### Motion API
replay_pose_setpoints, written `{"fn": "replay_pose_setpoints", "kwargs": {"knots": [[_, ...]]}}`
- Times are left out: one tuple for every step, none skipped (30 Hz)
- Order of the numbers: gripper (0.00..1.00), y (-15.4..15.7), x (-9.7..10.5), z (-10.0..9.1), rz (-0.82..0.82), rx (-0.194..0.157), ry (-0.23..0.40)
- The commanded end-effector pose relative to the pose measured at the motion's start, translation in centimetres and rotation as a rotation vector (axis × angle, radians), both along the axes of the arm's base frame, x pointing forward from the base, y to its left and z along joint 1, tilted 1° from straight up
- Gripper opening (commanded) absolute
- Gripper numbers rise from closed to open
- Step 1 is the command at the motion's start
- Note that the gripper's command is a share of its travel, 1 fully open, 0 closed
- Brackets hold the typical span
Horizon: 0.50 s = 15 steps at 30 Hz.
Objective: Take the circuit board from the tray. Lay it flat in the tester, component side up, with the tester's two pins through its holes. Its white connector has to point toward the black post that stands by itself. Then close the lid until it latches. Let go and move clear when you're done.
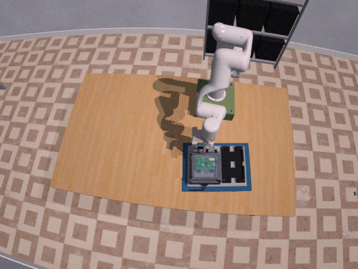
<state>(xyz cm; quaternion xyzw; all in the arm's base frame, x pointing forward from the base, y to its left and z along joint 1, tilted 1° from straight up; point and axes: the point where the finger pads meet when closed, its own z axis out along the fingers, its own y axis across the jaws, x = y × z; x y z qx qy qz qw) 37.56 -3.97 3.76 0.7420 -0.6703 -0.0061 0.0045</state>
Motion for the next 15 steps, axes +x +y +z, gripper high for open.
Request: {"fn": "replay_pose_setpoints", "kwargs": {"knots": [[0.00,-0.01,0.14,0.07,0.000,0.000,-0.004],[0.00,-0.01,0.14,0.01,0.000,0.000,-0.004],[0.00,-0.01,0.14,-0.01,0.000,0.000,-0.004],[0.00,-0.01,0.14,-0.01,0.000,0.000,-0.004],[0.00,-0.01,0.14,-0.01,0.000,0.000,-0.004],[0.00,-0.01,0.14,-0.01,0.000,0.000,-0.004],[0.00,-0.01,0.14,-0.03,0.000,0.000,-0.004],[0.00,-0.01,0.14,-0.09,0.000,0.000,-0.004],[0.00,-0.01,0.14,-0.09,0.000,0.000,-0.004],[0.00,-0.01,0.14,-0.09,0.000,0.000,-0.004],[0.00,-0.01,0.14,-0.11,0.000,0.000,-0.004],[0.00,-0.01,0.14,-0.11,0.000,0.000,-0.004],[0.00,-0.01,0.14,-0.11,0.000,0.000,-0.004],[0.00,-0.01,0.14,-0.11,0.000,0.000,-0.004],[0.00,-0.01,0.14,-0.13,0.000,0.000,-0.004]]}}
